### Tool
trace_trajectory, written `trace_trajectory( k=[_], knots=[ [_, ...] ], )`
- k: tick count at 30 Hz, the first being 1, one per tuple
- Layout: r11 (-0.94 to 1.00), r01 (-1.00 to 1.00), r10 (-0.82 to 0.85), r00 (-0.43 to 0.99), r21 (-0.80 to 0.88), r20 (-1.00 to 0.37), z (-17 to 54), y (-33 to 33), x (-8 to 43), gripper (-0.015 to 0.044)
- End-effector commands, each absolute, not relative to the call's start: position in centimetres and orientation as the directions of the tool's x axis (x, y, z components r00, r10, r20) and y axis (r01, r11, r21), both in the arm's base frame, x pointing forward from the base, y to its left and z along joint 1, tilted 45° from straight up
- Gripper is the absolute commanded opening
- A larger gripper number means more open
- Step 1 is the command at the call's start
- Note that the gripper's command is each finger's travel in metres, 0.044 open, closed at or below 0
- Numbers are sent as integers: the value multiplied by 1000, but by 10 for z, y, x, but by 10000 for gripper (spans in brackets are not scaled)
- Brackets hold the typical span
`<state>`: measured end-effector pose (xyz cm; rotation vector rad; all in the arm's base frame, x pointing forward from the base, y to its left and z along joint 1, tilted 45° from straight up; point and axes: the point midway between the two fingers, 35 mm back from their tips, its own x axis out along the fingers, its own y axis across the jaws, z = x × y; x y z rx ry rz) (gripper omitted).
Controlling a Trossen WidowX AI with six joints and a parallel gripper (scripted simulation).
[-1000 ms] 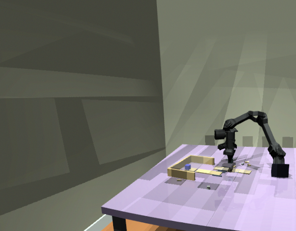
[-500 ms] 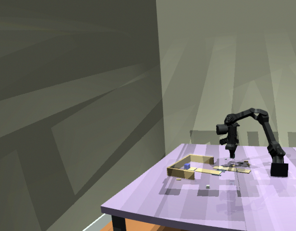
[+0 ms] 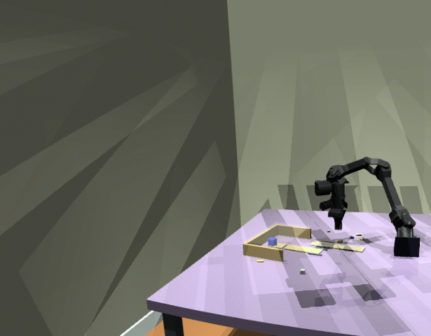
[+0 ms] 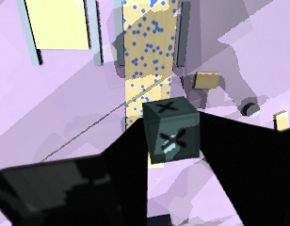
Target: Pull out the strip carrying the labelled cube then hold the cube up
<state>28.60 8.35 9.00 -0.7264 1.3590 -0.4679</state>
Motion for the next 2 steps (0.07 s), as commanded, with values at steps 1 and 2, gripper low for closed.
trace_trajectory(
  k=[1, 2],
  knots=[
    [704, -101, -684, 170, -703, -709, 90, 84, 286, 0],
    [704, -101, -684, 170, -703, -709, 90, 84, 286, 0]
  ],
)
